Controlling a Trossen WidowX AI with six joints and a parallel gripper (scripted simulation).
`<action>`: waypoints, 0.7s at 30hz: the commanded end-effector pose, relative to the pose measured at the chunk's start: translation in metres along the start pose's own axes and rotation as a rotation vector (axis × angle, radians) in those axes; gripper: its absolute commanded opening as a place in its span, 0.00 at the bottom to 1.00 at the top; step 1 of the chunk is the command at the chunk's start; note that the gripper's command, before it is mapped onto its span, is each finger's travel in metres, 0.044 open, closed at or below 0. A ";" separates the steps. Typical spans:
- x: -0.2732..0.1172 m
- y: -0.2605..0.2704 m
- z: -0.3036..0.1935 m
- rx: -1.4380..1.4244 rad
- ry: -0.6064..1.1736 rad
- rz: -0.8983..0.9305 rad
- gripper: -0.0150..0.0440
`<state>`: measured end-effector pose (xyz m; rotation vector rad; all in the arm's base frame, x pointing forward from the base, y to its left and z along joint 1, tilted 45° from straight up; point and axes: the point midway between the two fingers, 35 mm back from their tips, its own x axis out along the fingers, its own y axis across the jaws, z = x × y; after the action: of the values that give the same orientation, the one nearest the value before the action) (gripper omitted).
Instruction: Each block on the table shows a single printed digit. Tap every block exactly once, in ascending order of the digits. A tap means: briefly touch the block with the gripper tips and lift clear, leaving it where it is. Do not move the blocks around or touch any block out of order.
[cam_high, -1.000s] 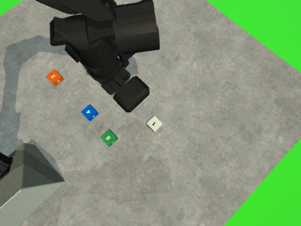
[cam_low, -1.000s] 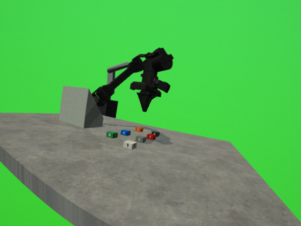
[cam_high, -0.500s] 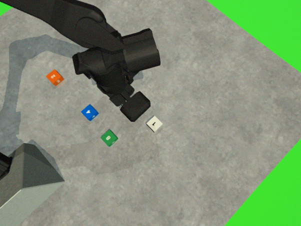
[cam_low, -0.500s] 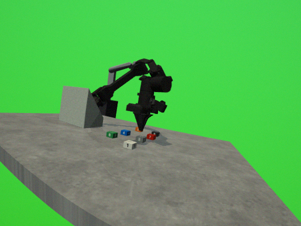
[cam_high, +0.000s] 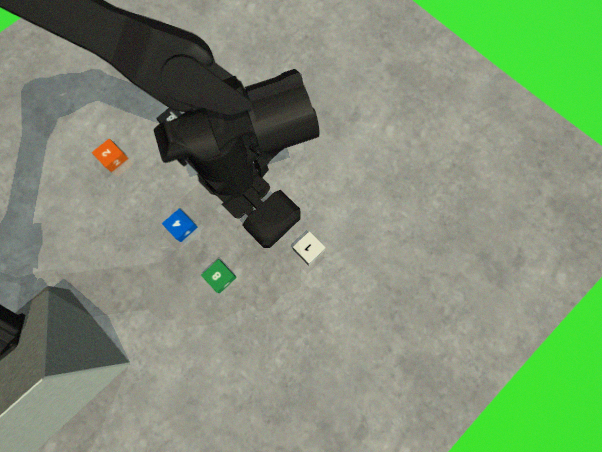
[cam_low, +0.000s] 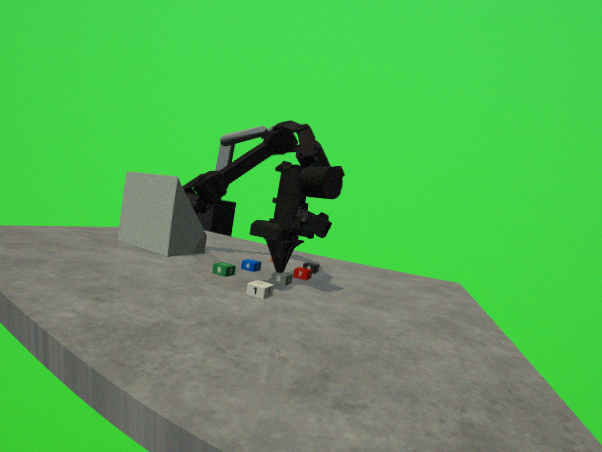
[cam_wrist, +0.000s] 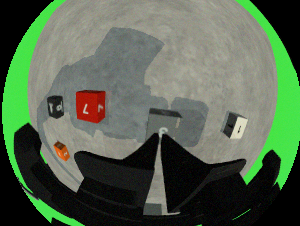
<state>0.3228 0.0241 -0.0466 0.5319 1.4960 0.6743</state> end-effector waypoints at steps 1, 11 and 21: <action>0.004 0.001 -0.001 0.007 0.001 0.007 0.29; -0.026 0.000 -0.001 0.007 0.001 0.005 0.29; -0.107 -0.001 -0.001 0.008 0.001 0.003 0.29</action>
<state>0.3275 -0.0347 0.0121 0.5504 1.5034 0.6716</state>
